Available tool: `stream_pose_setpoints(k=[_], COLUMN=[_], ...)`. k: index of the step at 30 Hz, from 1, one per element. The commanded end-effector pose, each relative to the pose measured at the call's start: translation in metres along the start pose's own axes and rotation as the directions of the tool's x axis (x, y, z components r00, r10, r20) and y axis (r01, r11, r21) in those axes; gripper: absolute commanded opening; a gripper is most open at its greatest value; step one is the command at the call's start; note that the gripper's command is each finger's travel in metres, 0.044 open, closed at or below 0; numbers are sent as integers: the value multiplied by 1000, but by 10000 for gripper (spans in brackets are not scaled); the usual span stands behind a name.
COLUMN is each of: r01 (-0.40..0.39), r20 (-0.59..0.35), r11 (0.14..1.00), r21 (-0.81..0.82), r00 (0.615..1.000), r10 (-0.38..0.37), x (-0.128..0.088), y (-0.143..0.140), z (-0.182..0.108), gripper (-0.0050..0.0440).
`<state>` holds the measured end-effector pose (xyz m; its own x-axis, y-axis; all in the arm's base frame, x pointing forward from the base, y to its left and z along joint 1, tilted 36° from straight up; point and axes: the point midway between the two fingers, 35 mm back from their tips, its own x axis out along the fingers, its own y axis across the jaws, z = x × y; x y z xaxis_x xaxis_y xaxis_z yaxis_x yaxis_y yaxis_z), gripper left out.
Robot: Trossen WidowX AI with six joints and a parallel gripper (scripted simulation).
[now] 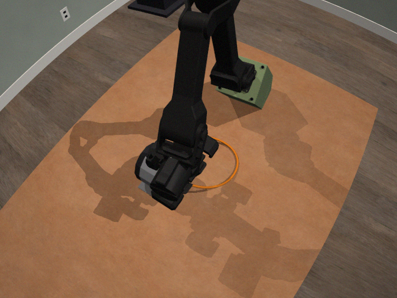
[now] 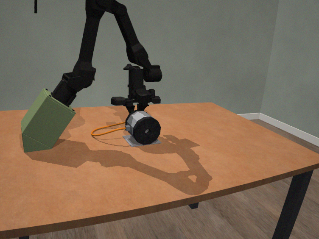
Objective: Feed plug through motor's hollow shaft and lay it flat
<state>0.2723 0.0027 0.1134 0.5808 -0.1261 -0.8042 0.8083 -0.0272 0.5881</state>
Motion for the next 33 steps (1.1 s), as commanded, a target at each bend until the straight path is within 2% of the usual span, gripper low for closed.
stream_pose_setpoints(k=[1, 6, 12, 17, 33], r01=[0, -2, -2, -2, -2], r20=[0, 9, 10, 10, 10], r11=[1000, 1000, 1000, 1000, 1000], r21=[0, 5, 6, 6, 6], r00=[1000, 1000, 1000, 1000, 1000], r10=[0, 2, 2, 2, 2], x=[0, -15, -16, -5, 1], y=[0, 0, 0, -2, -2], z=[0, -21, -22, -11, -8], gripper=[100, 100, 100, 100, 100])
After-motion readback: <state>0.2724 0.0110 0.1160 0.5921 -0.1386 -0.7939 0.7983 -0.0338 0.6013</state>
